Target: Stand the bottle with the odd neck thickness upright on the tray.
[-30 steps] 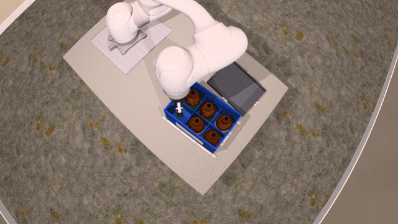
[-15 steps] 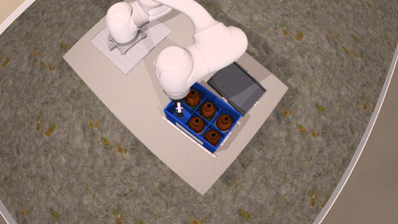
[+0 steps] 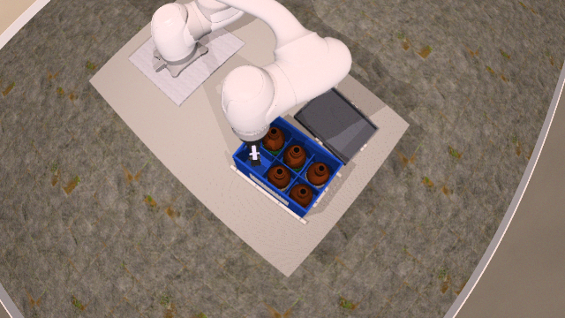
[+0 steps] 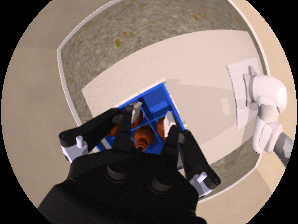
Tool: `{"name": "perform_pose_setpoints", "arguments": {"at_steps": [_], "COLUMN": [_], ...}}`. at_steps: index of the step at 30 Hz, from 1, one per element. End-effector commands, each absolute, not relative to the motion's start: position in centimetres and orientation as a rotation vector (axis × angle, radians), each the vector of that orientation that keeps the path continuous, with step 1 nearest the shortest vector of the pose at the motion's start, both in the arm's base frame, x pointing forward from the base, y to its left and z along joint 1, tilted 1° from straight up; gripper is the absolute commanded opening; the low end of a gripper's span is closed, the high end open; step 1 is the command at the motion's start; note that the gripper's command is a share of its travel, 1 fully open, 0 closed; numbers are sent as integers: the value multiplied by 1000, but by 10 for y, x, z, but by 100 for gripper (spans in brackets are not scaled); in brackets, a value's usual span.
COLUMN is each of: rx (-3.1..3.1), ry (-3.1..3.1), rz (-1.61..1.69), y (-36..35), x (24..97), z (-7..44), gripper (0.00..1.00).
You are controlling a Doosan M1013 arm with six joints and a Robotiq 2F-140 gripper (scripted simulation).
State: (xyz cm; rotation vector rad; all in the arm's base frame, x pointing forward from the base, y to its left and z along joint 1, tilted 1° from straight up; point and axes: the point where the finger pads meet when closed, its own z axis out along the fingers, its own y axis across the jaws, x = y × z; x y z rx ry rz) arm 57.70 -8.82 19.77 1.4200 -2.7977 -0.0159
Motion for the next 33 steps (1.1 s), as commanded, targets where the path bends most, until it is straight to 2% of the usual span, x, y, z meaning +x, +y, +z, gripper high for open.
{"name": "perform_pose_setpoints", "arguments": {"at_steps": [1, 33], "rx": [1420, 1420], "ry": [-2798, -2798], "rz": [-16, -16], "y": [-88, -88], "x": [577, 577], "z": [197, 171], "gripper": [38, 38]}}
